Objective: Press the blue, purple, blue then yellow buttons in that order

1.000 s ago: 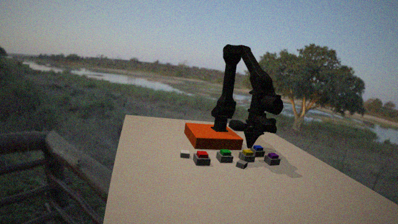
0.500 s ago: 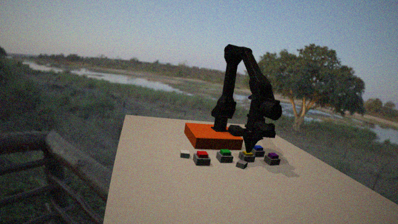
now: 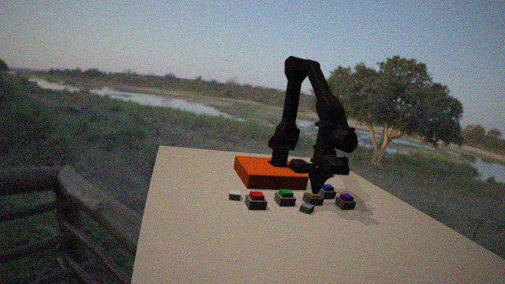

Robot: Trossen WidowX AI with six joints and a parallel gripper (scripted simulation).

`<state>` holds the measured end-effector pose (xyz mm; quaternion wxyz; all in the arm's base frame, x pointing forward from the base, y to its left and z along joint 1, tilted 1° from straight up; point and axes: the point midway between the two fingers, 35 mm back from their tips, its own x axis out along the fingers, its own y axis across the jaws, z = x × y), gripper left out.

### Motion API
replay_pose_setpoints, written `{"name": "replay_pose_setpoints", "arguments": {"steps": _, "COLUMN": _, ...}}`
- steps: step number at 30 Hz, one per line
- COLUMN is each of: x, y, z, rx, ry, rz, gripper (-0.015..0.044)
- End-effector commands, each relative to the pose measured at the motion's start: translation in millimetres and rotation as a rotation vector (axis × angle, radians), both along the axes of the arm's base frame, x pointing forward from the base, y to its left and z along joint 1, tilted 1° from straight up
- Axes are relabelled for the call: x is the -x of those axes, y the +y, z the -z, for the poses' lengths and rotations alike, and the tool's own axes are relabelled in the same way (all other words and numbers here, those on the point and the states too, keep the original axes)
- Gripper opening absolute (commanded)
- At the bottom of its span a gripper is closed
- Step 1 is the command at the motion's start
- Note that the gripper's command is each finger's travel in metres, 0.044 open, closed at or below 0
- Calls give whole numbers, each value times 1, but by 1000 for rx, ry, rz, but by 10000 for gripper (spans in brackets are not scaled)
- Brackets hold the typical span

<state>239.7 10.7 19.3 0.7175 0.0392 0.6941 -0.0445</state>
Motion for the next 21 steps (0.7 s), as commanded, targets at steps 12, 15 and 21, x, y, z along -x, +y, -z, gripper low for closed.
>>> {"name": "replay_pose_setpoints", "arguments": {"steps": 12, "x": -18, "y": 46, "z": -55, "rx": -7, "ry": 3, "rz": -3, "gripper": 151}}
{"name": "replay_pose_setpoints", "arguments": {"steps": 15, "x": -27, "y": 91, "z": -72, "rx": -11, "ry": 2, "rz": -3, "gripper": 230}}
{"name": "replay_pose_setpoints", "arguments": {"steps": 21, "x": -23, "y": 162, "z": -97, "rx": -17, "ry": 3, "rz": -4, "gripper": 387}}
